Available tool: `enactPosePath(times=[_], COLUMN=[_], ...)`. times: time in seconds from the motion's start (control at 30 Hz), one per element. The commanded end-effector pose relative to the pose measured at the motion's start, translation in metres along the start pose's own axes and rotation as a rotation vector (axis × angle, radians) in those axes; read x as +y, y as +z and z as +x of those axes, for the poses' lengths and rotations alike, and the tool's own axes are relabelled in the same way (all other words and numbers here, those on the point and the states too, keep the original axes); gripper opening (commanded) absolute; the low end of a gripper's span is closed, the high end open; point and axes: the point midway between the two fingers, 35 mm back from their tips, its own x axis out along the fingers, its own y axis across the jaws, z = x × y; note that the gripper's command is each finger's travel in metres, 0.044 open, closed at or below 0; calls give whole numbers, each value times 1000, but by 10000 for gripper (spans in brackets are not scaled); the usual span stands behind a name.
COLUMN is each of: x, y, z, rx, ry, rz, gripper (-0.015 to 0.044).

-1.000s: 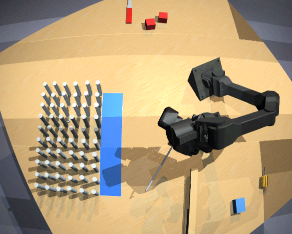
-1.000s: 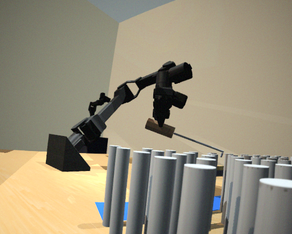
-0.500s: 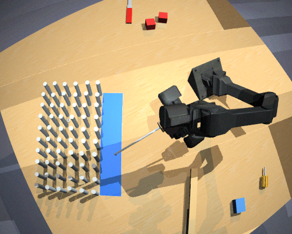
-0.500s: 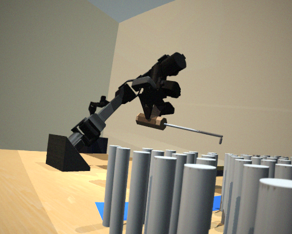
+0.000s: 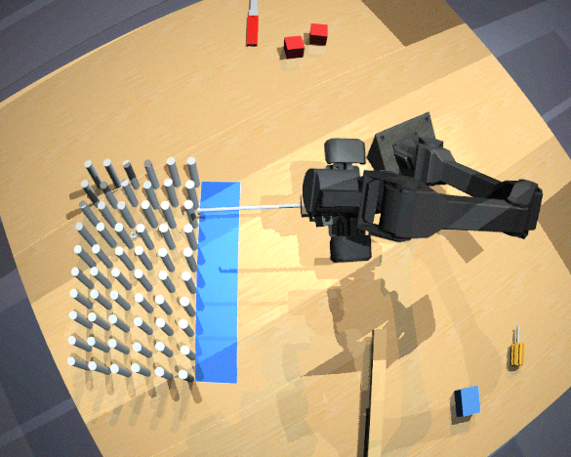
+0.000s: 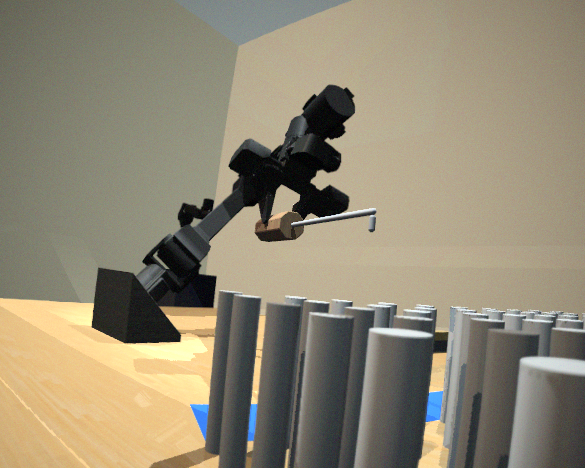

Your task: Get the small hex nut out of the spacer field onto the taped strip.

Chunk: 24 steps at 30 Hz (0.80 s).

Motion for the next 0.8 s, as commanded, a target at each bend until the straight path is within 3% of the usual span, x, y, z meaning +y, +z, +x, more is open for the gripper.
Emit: enactPosePath(times=[0.0,0.2,0.77], x=[-7,-4,24], y=[1,2,-10], z=[0,8,89], rx=[-3,-3,-8], ry=[-14,-15,-18], rz=[60,60,59], gripper=[0,0,0])
